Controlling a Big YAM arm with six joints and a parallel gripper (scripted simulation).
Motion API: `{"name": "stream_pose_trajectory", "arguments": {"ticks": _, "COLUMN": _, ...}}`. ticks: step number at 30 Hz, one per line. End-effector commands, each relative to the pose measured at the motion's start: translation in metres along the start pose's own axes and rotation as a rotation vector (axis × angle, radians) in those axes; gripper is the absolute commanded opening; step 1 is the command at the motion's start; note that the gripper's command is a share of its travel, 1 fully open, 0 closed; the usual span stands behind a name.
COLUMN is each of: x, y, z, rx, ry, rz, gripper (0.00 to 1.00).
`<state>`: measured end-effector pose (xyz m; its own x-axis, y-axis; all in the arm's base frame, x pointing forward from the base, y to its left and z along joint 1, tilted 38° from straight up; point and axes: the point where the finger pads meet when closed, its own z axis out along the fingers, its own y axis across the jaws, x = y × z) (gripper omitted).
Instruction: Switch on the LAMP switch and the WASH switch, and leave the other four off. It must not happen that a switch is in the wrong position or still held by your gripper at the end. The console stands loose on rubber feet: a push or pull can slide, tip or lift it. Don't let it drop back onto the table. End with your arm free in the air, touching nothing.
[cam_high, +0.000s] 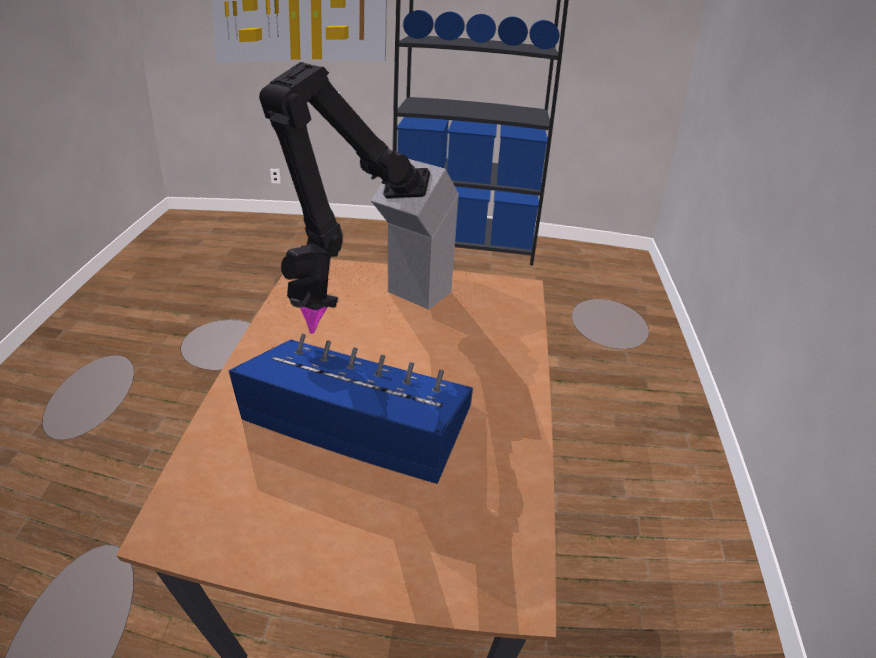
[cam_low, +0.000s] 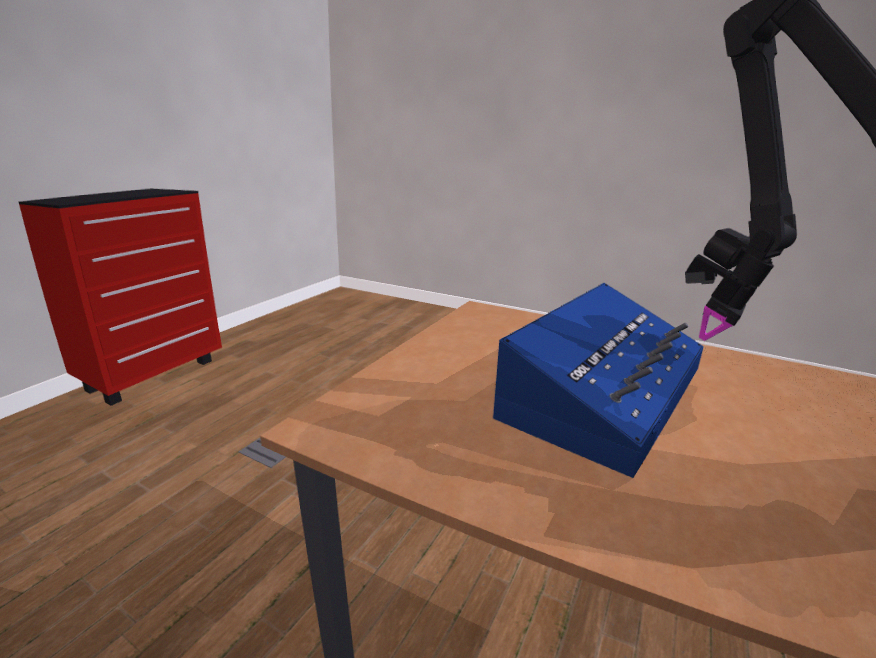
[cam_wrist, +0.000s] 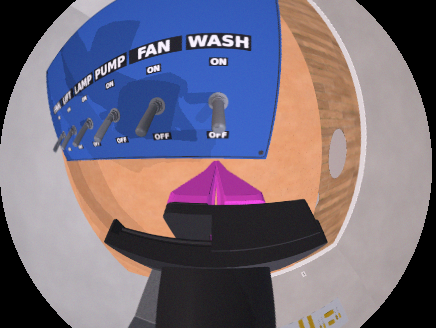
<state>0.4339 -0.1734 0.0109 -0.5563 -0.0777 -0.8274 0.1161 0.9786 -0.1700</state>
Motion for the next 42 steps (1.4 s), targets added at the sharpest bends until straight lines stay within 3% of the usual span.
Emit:
{"name": "stream_pose_trajectory", "arguments": {"ticks": 1, "x": -0.0213, "y": -0.0017, "z": 0.0011, "rx": 0.011, "ry": -0.054, "rz": -0.001, "gripper": 0.00}}
{"name": "stream_pose_trajectory", "arguments": {"ticks": 3, "x": -0.0119, "y": 0.0015, "z": 0.0056, "rx": 0.003, "ry": -0.034, "rz": 0.002, "gripper": 0.00}}
{"name": "stream_pose_trajectory", "arguments": {"ticks": 42, "x": -0.0199, "y": -0.0014, "z": 0.0029, "rx": 0.010, "ry": -0.051, "rz": 0.000, "gripper": 0.00}}
